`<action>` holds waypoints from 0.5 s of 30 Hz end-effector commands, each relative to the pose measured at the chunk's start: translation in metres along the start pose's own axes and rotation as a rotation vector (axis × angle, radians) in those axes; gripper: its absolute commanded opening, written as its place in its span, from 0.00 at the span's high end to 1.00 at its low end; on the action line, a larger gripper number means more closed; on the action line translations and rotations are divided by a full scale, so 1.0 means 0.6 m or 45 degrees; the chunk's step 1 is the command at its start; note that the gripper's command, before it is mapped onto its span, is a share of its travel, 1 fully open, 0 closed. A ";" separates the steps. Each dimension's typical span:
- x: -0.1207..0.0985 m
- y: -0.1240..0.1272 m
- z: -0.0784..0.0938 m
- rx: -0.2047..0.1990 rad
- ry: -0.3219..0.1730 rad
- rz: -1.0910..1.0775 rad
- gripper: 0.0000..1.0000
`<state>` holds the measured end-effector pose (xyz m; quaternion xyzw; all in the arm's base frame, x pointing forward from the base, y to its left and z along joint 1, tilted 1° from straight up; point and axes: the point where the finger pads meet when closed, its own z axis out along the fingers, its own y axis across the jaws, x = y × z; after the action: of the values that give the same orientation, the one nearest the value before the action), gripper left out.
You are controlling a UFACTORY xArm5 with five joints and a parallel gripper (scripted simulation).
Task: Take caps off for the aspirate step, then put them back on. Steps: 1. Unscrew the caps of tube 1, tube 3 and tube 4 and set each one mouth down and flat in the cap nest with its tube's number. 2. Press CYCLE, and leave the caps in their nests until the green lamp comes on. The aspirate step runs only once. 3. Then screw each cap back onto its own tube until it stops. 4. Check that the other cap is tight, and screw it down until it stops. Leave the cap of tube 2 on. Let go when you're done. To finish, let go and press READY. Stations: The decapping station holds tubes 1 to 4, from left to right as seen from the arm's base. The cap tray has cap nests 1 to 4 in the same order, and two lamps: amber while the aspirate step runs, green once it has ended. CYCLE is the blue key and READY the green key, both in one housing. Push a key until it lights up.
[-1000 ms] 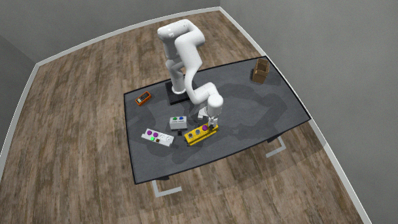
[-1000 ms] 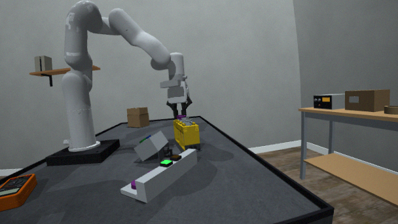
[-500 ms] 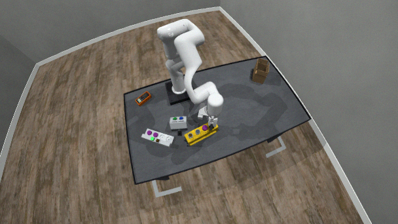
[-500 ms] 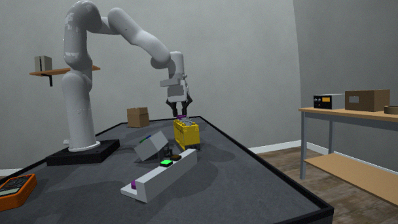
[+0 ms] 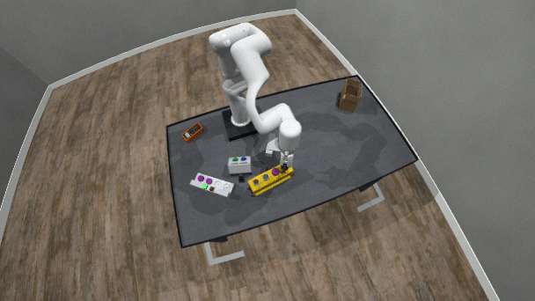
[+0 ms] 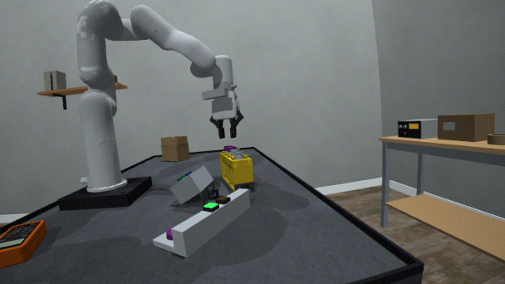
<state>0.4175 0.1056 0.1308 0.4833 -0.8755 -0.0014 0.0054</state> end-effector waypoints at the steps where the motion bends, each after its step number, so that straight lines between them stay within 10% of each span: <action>1: -0.001 -0.001 -0.007 -0.007 -0.009 0.000 0.54; 15: 0.113 -0.036 -0.006 -0.004 -0.009 -0.878 0.54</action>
<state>0.4039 0.0571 0.1329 0.6688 -0.7434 -0.0061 0.0091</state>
